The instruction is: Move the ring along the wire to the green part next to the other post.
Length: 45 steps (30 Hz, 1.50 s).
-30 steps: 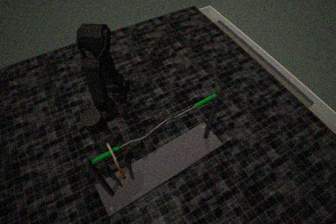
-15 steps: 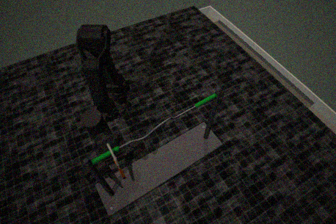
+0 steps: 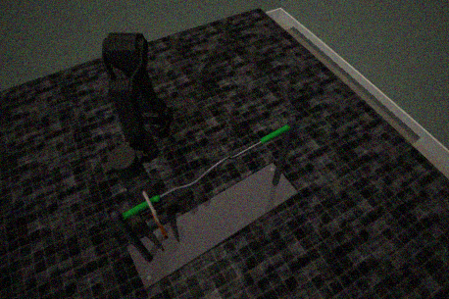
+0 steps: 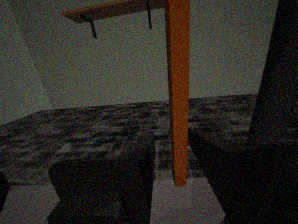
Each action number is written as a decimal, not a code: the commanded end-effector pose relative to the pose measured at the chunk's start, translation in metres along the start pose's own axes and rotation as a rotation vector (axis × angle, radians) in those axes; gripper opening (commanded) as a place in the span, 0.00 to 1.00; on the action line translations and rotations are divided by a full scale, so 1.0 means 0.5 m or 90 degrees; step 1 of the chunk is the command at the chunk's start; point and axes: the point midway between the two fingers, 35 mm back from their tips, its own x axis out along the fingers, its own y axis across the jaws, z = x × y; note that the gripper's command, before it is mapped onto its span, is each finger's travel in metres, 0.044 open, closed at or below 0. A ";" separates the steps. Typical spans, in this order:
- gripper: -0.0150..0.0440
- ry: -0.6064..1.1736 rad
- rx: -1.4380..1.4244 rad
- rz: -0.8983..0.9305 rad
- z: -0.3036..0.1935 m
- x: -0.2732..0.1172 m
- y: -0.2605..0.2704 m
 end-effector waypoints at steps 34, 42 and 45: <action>0.00 -0.001 -0.001 -0.005 0.043 -0.003 -0.002; 0.00 -0.001 -0.001 -0.005 0.043 -0.003 -0.002; 0.00 -0.001 -0.001 -0.005 0.043 -0.003 -0.002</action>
